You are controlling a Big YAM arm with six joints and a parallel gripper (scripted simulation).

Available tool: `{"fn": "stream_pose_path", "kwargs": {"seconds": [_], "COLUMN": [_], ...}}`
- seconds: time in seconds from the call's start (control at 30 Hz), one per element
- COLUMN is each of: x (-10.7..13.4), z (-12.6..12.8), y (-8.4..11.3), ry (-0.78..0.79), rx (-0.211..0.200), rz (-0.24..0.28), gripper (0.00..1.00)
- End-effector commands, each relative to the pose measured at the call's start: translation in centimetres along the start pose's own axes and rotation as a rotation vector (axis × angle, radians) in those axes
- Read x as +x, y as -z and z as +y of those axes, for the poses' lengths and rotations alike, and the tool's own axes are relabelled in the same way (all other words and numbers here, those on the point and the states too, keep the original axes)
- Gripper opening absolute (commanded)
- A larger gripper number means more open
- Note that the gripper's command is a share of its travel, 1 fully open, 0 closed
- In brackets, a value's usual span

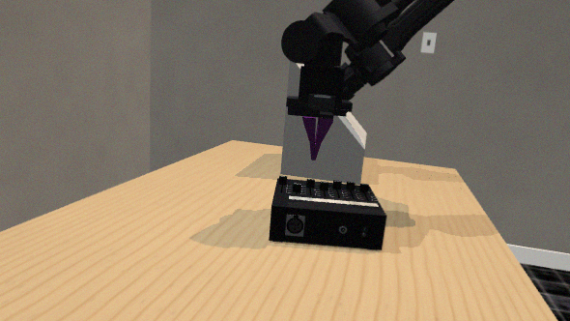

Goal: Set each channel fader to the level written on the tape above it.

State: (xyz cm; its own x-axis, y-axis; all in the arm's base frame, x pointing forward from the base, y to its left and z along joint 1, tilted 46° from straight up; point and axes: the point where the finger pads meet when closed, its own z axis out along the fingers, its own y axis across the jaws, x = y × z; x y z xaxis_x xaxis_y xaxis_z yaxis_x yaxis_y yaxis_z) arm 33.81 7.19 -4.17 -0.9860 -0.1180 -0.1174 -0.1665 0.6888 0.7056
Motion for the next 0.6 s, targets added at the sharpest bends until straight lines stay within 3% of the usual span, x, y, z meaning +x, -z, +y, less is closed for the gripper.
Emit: {"fn": "stream_pose_path", "kwargs": {"seconds": [0.0, 0.57], "x": [-1.05, -1.05], "z": [-0.28, -0.28], "y": [0.72, 0.72], "ry": [0.032, 0.027], "rx": [0.01, 0.01], "rz": [-0.029, -0.029], "gripper": [0.0, 0.0]}}
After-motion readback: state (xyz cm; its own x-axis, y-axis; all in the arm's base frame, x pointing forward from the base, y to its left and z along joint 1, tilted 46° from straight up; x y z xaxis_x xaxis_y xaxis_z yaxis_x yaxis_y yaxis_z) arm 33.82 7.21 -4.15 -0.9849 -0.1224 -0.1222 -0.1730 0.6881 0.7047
